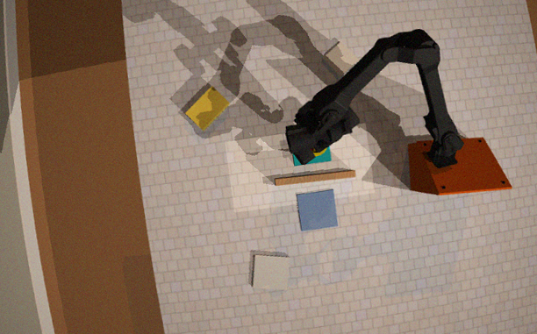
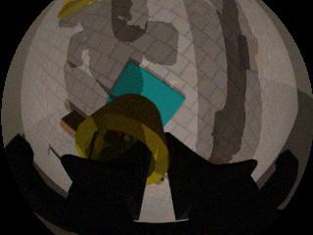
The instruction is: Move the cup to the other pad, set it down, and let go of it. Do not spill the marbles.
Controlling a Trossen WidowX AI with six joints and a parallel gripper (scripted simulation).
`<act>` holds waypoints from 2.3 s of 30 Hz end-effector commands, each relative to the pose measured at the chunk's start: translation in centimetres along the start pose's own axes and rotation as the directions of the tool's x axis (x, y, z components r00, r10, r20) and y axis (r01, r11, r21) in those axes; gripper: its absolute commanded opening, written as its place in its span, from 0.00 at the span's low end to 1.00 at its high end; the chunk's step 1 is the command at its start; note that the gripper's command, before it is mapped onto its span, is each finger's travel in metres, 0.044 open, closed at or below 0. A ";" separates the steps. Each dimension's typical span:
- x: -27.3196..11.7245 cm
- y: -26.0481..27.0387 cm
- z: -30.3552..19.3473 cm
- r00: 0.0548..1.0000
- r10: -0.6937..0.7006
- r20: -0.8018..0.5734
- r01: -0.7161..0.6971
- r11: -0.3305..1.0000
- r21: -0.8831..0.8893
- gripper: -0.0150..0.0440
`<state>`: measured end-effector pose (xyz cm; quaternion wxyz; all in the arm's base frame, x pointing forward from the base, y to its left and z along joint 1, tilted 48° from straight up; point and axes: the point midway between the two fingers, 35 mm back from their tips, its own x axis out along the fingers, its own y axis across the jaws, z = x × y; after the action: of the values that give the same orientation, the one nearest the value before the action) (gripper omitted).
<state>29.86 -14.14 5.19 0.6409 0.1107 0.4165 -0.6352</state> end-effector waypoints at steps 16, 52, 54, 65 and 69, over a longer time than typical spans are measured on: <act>2.8 -0.1 -0.1 1.000 -0.005 0.004 0.005 1.000 -0.010 0.25; 4.9 -0.2 0.1 1.000 -0.002 0.003 0.002 1.000 0.000 0.50; 4.9 -0.2 0.1 1.000 -0.002 0.003 0.002 1.000 0.000 0.50; 4.0 -0.1 0.1 1.000 -0.002 0.002 0.002 1.000 -0.002 0.50; 3.4 -0.1 0.0 1.000 -0.002 0.002 0.002 1.000 -0.003 0.50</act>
<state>28.88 -16.96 2.51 0.6384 0.1052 0.4210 -0.6357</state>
